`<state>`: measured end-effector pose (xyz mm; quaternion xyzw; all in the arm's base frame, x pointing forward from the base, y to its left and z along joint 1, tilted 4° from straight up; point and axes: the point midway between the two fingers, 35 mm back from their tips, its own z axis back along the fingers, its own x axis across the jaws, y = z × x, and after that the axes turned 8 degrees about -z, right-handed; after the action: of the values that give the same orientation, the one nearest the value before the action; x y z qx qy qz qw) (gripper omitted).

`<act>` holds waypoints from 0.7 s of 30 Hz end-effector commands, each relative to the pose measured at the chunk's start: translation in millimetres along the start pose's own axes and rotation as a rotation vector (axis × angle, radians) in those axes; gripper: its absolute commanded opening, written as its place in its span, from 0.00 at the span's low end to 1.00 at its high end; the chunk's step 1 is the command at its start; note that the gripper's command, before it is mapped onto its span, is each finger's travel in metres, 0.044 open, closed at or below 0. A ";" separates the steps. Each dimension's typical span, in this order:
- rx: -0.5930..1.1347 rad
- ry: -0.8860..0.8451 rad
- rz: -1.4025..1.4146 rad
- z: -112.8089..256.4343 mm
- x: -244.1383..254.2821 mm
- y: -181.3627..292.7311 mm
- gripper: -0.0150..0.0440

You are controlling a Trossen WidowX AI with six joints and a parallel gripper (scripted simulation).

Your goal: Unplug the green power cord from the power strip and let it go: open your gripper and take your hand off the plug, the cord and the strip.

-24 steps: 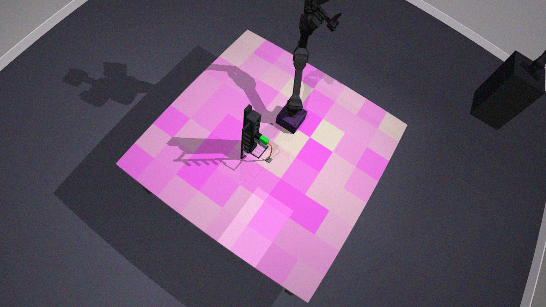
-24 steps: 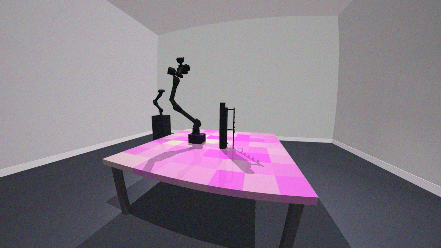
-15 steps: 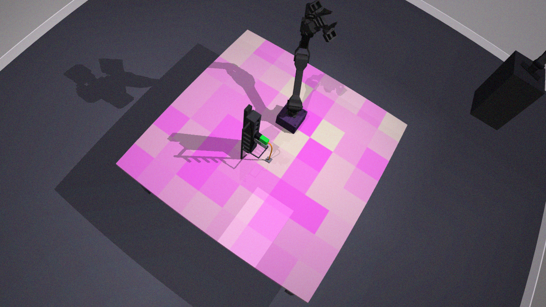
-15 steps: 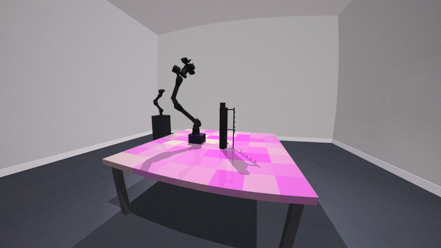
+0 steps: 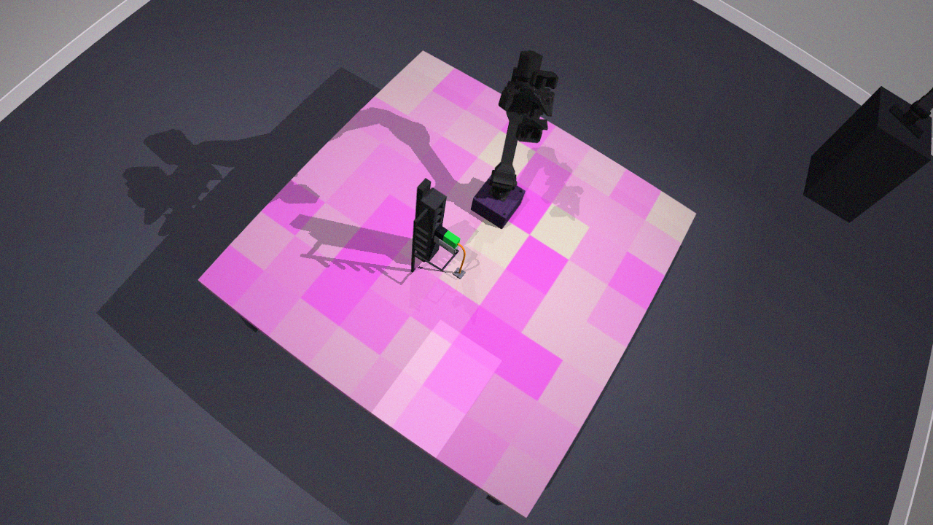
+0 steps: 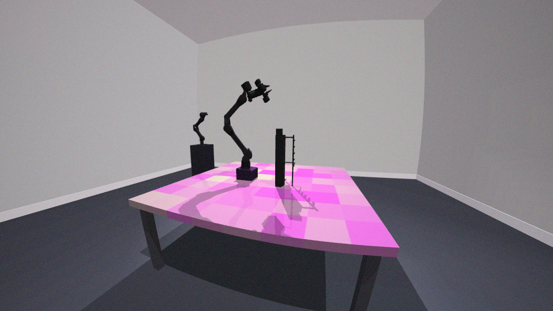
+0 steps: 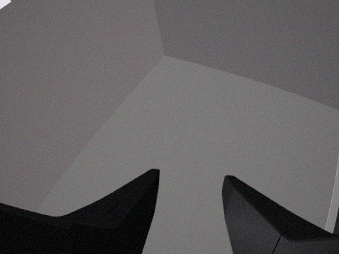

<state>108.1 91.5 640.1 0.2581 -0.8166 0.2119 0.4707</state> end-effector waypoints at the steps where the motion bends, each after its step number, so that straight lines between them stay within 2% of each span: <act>1: -0.031 0.144 0.177 -22.2 -47.1 -18.1 0.53; 6: -0.030 0.403 0.470 -42.3 -122.4 -48.2 0.53; 10: 0.040 0.617 0.695 -46.2 -183.0 -70.2 0.53; 16: 0.253 0.904 0.983 -34.1 -265.1 -96.5 0.53; 21: 0.514 1.084 1.175 -12.6 -322.7 -112.5 0.53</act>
<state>302.4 96.5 434.2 -0.2085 -0.5298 0.5903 0.5721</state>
